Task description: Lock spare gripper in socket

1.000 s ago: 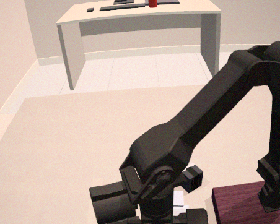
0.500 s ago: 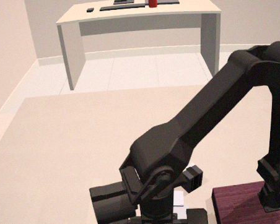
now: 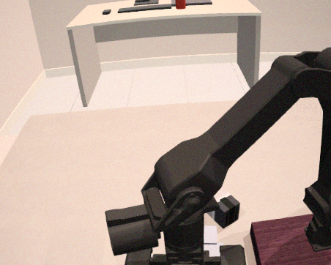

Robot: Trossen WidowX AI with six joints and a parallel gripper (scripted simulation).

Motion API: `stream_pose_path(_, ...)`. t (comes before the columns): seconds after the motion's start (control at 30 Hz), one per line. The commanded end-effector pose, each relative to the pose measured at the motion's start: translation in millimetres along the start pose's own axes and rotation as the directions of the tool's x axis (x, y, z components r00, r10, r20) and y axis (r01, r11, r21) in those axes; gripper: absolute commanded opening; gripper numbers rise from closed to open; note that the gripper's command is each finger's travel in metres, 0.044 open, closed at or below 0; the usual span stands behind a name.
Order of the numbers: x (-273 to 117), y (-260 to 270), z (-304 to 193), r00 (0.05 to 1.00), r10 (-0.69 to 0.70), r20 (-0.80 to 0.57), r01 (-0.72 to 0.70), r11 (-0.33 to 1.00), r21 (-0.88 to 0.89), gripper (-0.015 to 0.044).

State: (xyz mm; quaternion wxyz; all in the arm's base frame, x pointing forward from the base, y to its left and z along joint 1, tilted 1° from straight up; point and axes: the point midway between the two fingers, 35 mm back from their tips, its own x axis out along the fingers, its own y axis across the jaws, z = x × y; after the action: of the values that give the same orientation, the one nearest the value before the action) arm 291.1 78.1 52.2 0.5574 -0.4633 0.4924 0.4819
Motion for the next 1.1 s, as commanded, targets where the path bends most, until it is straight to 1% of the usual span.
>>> stream_pose_path(0.0,-3,1,4,0.999,0.000,0.043,0.001,1.000,-0.006,0.0000)
stream_pose_path(1.07,-5,-1,26,0.998,0.006,0.059,-0.005,1.000,-0.006,0.0000)
